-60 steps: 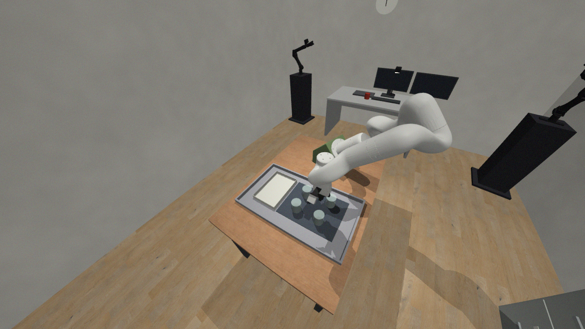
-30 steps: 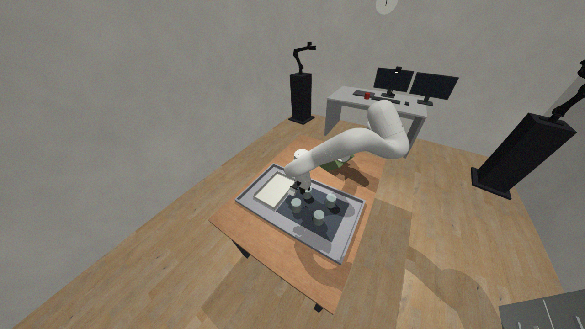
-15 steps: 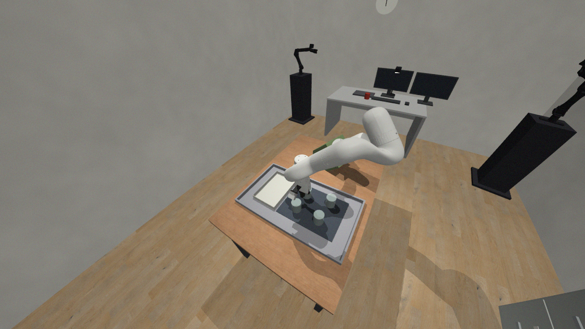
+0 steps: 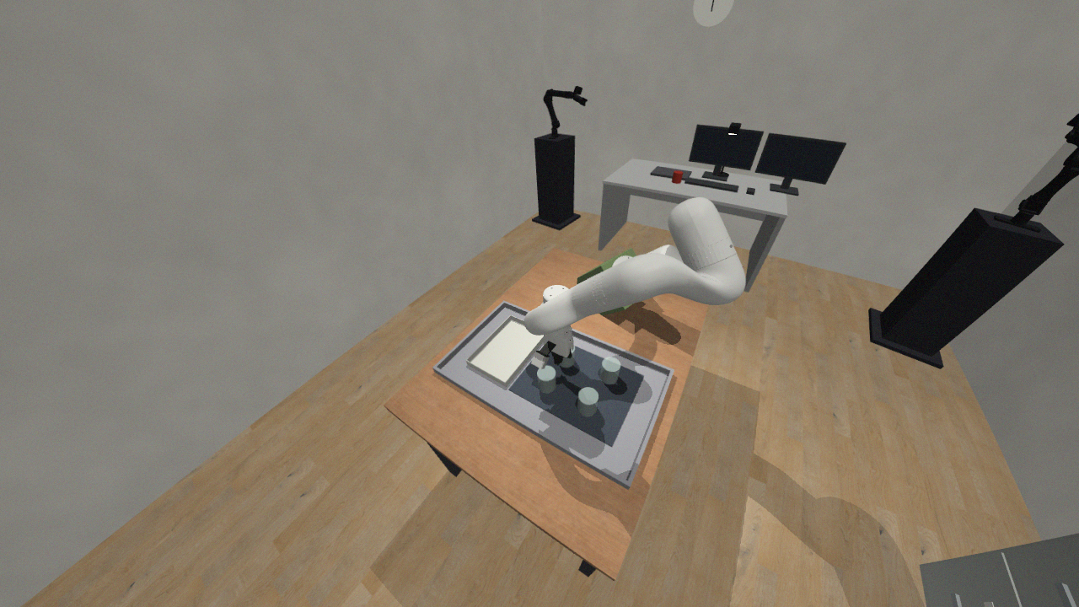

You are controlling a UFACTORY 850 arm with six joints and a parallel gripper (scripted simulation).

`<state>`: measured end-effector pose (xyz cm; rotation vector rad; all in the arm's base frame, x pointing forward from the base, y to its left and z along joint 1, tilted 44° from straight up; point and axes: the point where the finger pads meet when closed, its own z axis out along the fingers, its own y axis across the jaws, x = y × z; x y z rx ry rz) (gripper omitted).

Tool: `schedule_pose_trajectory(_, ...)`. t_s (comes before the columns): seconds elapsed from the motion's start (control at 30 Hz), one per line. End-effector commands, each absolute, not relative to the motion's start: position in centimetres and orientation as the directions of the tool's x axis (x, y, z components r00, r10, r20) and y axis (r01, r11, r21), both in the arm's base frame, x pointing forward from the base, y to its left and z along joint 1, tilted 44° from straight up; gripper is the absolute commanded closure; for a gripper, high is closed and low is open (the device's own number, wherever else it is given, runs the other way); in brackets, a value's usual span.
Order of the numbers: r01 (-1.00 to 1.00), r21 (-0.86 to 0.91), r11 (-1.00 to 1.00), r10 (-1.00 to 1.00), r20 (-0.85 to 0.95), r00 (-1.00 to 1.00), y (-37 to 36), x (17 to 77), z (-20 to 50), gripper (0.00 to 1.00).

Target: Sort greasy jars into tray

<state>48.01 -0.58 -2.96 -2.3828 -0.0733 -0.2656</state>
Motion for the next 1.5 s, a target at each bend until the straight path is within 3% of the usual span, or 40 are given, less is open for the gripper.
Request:
schedule_pose_trajectory(0.0,0.128,-0.666,-0.735,-0.023,0.213,0.977,-0.63,48.01,-2.93,1.00)
schedule_pose_trajectory(1.47,0.128,-0.666,-0.735,-0.023,0.213,0.977,-0.62,47.51,-3.04,1.00)
